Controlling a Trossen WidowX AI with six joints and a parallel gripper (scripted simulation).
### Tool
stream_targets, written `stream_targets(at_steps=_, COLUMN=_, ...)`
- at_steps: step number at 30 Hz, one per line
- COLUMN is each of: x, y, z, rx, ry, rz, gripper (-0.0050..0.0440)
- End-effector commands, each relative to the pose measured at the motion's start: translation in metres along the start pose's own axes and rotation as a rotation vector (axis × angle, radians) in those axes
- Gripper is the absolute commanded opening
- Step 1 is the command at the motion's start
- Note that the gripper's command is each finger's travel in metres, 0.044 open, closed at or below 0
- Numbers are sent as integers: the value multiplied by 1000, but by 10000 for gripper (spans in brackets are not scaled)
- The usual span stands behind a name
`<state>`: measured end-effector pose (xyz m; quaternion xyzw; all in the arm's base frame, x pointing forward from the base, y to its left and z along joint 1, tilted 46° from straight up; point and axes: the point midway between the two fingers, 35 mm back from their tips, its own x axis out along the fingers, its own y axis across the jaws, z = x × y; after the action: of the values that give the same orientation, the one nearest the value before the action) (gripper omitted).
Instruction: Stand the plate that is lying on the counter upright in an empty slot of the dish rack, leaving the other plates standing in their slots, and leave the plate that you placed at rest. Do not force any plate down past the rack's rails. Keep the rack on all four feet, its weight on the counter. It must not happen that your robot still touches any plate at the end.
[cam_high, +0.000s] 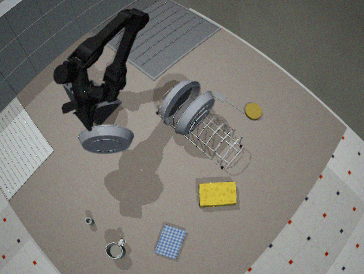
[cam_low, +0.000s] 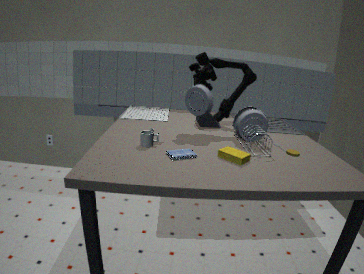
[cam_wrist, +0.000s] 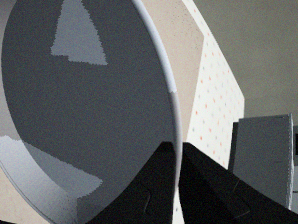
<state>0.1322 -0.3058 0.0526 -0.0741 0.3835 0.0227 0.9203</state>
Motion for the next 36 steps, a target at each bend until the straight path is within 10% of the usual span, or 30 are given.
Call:
stream_targets(at_steps=1, x=0, y=-1, z=-4, rx=-85, ry=-78, rz=7, gripper=0)
stream_targets(at_steps=36, x=4, y=-3, z=-18, rx=-603, ry=-498, rz=-26, gripper=0)
